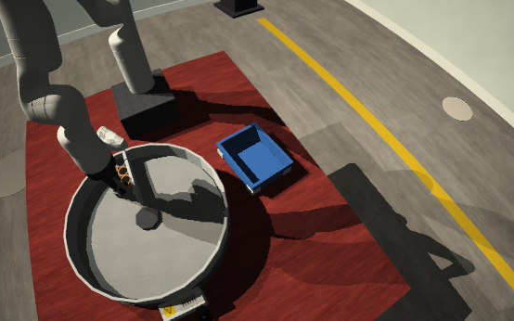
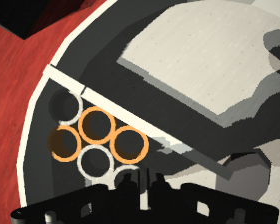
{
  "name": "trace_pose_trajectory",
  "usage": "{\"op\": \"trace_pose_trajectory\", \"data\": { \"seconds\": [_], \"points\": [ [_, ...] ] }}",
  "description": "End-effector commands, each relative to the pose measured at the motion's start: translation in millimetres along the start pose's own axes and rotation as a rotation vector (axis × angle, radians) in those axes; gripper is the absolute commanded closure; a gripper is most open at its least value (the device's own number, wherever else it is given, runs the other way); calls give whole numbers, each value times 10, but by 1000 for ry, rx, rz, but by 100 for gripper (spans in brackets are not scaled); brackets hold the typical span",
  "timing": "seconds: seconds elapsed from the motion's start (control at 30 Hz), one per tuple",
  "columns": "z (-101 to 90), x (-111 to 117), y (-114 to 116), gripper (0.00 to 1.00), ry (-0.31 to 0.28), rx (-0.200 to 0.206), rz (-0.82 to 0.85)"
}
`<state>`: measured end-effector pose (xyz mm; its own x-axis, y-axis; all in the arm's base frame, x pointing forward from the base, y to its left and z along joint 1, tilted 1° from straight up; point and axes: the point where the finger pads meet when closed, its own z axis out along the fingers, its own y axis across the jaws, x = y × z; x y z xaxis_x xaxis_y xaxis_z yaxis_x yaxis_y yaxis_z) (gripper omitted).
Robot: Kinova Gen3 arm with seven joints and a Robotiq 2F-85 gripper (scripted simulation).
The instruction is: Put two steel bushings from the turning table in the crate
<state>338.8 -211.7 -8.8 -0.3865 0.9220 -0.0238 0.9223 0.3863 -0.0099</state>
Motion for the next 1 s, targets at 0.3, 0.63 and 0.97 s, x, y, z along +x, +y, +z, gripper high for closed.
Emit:
{"op": "trace_pose_trajectory", "data": {
  "seconds": [0.3,0.63,0.97],
  "points": [
    [-6,-6,26,100,-1,-2,3],
    [-6,-6,31,100,-1,-2,4],
    [-83,-7,20,100,-2,-3,-1]
  ]
}}
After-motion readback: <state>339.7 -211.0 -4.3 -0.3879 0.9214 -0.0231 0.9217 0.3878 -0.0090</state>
